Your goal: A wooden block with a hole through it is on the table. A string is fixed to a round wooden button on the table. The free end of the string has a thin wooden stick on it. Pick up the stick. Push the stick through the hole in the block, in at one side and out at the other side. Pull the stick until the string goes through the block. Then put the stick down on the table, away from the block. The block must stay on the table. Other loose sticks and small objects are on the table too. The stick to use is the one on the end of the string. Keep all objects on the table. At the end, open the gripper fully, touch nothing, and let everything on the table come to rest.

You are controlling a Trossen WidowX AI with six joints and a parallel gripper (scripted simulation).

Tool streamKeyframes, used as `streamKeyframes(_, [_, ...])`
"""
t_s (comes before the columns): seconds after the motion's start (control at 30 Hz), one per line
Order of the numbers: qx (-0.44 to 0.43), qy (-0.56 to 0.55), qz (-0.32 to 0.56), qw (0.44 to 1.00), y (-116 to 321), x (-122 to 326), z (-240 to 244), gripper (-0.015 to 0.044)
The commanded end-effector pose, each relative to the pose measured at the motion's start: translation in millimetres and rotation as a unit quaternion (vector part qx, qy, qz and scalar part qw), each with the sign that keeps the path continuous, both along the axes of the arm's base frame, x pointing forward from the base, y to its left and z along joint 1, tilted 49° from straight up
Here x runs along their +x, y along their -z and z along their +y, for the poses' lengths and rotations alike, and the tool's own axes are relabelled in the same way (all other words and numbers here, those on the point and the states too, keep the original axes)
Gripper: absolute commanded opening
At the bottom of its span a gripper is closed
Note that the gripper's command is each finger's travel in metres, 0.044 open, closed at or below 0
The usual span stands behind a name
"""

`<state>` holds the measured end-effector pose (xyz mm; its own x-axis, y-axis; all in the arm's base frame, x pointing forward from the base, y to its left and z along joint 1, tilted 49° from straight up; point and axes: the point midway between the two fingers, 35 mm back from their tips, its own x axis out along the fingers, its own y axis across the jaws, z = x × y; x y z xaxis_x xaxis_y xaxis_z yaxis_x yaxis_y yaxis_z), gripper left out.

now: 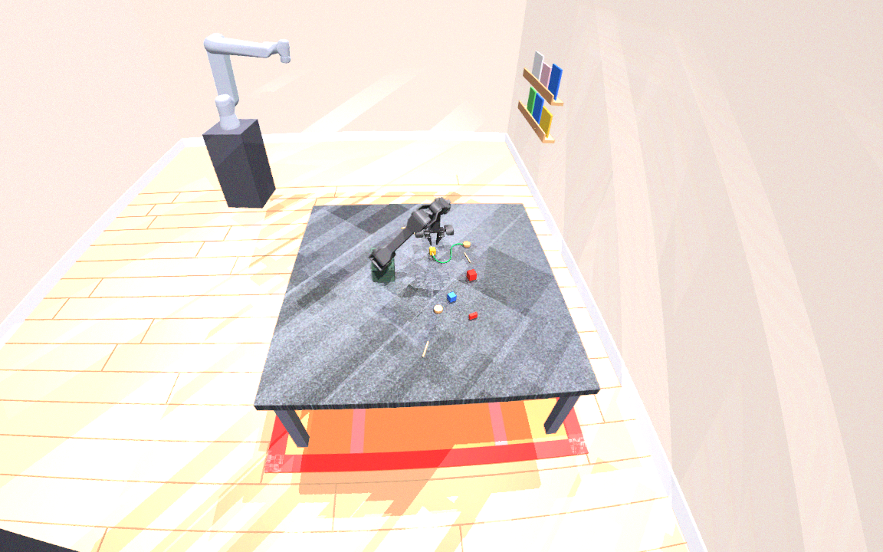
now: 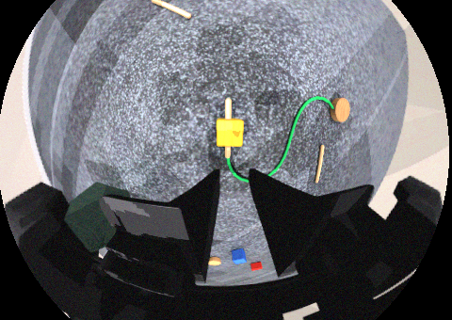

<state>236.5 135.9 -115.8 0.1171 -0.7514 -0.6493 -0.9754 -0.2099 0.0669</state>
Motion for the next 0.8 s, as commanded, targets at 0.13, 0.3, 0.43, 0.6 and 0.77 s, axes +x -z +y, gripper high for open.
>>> streamKeyframes(0.13, [0.003, -0.001, -0.004, 1.0, -10.3, -0.4, 10.6, 0.0123])
streamKeyframes(0.3, [0.025, 0.111, -0.131, 0.985, -5.9, -1.4, 14.4, 0.0123])
streamKeyframes(0.43, [0.048, 0.236, -0.27, 0.932, -0.9, -2.6, 18.7, 0.0123])
streamKeyframes(0.6, [0.073, 0.374, -0.425, 0.821, 5.3, -4.2, 23.8, 0.0123])
streamKeyframes(0.77, [0.088, 0.461, -0.521, 0.713, 10.3, -5.6, 27.9, 0.0123])
